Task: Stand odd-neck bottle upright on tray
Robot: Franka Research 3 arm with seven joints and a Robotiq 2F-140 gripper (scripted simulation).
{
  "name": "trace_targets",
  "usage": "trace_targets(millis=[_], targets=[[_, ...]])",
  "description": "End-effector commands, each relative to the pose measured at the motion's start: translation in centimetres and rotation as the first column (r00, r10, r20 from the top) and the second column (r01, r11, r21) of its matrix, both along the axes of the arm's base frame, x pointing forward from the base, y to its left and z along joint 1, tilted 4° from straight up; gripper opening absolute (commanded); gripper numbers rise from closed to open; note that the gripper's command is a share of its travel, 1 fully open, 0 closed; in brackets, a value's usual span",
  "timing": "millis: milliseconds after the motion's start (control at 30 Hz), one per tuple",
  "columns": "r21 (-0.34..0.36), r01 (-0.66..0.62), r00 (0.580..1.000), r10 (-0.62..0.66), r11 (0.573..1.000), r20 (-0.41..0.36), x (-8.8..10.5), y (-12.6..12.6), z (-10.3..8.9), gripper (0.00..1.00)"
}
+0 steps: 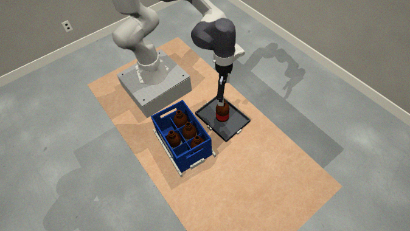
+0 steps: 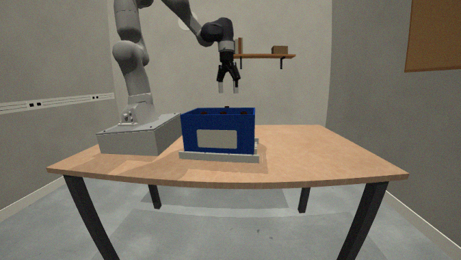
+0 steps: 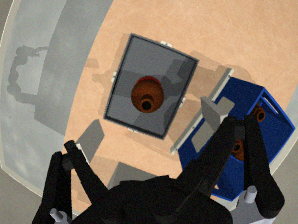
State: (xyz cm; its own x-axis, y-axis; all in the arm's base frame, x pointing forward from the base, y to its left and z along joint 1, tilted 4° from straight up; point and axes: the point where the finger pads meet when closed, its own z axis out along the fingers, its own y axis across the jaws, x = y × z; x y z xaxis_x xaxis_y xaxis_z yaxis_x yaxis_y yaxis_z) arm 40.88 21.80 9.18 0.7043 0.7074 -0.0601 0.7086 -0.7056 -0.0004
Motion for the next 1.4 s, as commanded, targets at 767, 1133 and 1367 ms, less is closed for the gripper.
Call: trace_targets(millis=[767, 1133, 1367], targets=[[-0.005, -0.011, 1.000, 0.011, 1.000, -0.016, -0.5, 0.0, 1.5, 0.10], [-0.005, -0.011, 1.000, 0.011, 1.000, -0.016, -0.5, 0.0, 1.5, 0.10], [-0.005, -0.011, 1.000, 0.011, 1.000, -0.016, -0.5, 0.0, 1.5, 0.10]])
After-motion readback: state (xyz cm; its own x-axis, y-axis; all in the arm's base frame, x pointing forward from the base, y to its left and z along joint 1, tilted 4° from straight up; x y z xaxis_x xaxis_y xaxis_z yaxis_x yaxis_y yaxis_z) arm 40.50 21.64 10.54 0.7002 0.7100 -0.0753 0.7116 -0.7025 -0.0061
